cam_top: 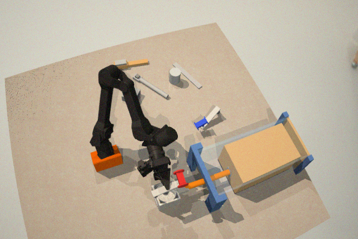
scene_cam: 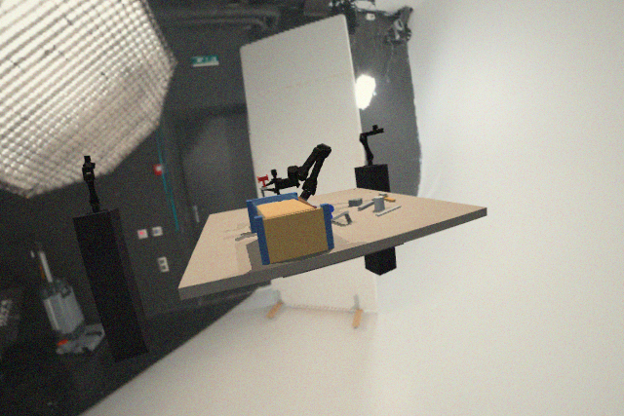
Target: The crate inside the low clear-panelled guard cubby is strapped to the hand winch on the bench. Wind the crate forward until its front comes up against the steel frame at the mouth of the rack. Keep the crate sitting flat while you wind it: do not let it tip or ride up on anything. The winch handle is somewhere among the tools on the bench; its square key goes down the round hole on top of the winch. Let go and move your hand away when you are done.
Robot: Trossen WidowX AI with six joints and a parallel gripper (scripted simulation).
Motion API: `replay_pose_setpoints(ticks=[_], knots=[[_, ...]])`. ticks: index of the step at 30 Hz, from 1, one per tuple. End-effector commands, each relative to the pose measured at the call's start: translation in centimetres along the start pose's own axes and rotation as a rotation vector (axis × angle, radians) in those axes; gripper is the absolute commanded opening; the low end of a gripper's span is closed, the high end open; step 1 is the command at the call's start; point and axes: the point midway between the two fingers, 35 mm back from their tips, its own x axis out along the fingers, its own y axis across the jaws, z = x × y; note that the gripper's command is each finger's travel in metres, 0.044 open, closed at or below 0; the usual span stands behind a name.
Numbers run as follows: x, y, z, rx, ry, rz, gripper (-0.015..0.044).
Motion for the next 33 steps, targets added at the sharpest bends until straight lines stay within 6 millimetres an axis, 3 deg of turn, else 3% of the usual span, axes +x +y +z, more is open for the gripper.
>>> replay_pose_setpoints(ticks=[1, 14, 33], knots=[[0.0, 0.1, 0.1, -0.002, -0.005, 0.011, 0.0000], [-2.2, -1.4, -5.1, 0.002, 0.002, -0.003, 0.0000], [-1.6, -2.9, -5.3, -0.046, 0.001, 0.055, 0.0000]])
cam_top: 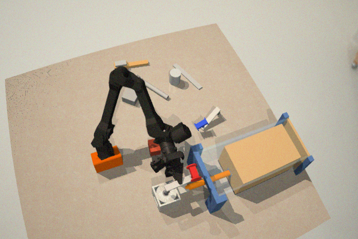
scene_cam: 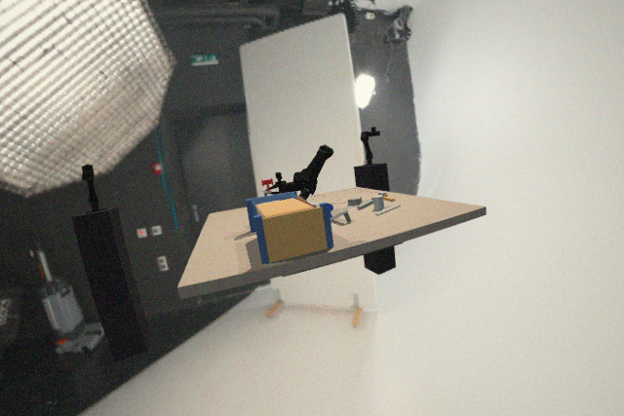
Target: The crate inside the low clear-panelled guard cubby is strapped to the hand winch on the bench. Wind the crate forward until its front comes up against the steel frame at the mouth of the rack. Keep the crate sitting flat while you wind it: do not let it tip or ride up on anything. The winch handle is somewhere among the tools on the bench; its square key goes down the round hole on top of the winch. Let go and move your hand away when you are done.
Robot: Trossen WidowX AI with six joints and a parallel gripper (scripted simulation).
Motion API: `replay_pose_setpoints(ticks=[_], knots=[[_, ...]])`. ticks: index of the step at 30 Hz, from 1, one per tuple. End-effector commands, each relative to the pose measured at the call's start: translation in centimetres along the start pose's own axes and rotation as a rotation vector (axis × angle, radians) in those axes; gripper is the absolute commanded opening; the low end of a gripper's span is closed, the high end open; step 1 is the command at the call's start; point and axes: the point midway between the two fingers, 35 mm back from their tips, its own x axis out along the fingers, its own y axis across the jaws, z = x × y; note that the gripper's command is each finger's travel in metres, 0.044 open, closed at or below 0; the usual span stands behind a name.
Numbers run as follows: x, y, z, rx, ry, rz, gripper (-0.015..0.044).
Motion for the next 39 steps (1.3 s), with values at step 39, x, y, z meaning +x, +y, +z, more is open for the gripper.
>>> replay_pose_setpoints(ticks=[39], knots=[[-0.8, -2.7, 0.3, -0.004, 0.003, 0.011, 0.0000]])
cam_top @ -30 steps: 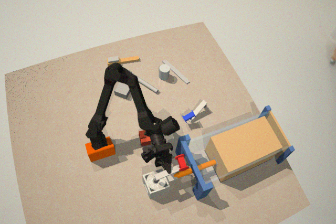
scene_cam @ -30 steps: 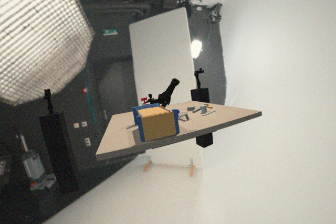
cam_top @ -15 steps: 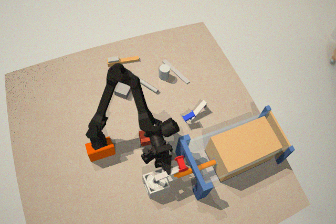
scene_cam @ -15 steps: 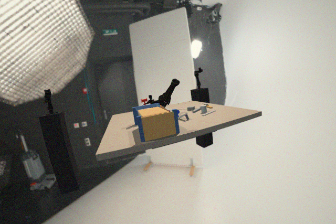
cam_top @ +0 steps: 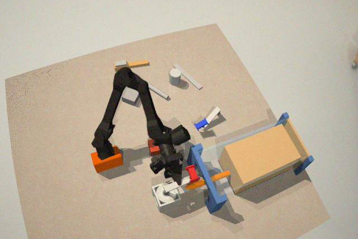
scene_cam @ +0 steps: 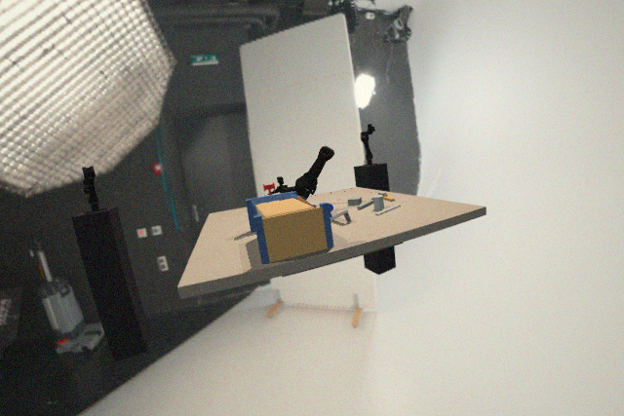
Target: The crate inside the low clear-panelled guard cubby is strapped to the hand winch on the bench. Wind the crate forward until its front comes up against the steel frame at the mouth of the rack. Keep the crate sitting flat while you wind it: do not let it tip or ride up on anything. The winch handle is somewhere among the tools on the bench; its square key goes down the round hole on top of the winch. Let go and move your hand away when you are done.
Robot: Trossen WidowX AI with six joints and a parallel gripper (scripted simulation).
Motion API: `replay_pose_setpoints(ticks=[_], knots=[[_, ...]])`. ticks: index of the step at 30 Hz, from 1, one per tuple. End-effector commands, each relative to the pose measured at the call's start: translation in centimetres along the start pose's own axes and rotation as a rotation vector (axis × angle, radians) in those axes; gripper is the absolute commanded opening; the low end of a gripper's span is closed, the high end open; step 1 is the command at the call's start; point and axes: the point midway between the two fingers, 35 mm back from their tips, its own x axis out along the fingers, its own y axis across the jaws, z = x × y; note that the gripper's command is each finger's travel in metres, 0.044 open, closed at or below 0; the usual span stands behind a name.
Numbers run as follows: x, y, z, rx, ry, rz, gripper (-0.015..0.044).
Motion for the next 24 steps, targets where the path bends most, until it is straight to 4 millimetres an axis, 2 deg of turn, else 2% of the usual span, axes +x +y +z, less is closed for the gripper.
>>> replay_pose_setpoints(ticks=[1, 24], knots=[[-0.33, -0.02, 0.30, 0.001, -0.004, 0.010, 0.0000], [-0.37, -0.80, 0.48, 0.000, 0.013, 0.009, 0.0000]])
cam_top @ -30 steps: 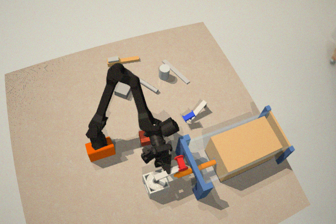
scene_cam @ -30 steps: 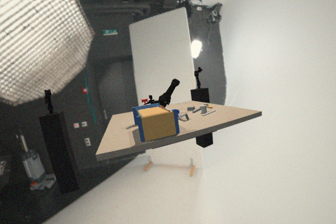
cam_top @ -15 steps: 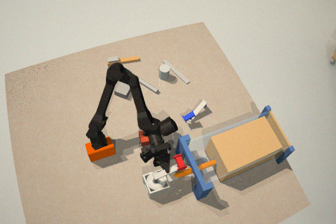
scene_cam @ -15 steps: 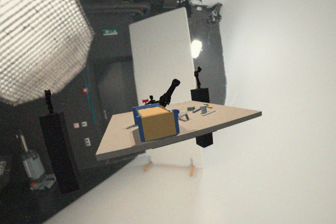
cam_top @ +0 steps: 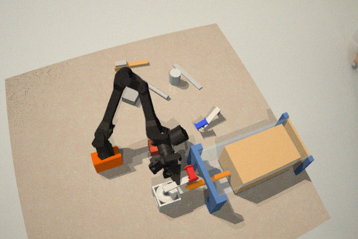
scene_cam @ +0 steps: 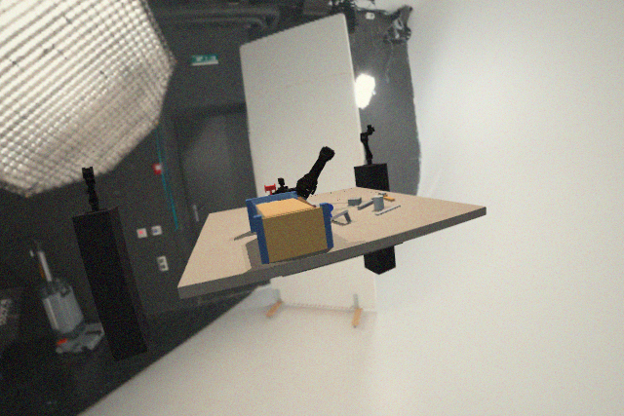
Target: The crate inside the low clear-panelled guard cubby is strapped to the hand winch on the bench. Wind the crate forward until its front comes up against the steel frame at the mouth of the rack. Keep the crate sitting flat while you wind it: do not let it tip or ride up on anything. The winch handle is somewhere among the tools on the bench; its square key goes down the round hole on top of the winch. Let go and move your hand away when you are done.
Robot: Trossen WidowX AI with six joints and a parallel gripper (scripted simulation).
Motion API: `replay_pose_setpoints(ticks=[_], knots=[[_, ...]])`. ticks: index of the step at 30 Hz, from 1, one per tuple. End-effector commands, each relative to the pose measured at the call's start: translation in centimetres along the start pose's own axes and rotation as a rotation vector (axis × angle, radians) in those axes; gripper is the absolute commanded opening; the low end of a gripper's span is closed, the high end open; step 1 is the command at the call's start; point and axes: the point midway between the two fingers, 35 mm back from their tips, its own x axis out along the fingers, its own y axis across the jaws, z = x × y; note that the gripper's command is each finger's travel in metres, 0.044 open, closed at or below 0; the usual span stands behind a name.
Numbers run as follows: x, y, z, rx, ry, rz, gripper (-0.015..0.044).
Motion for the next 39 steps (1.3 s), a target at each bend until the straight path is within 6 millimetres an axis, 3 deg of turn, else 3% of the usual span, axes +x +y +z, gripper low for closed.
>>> replay_pose_setpoints(ticks=[1, 32, 39], knots=[[0.03, -0.07, 0.15, 0.001, -0.002, 0.007, 0.0000], [0.20, -0.62, 0.14, -0.002, 0.004, 0.000, 0.0000], [0.16, -0.50, 0.06, -0.003, 0.005, -0.001, 0.0184]])
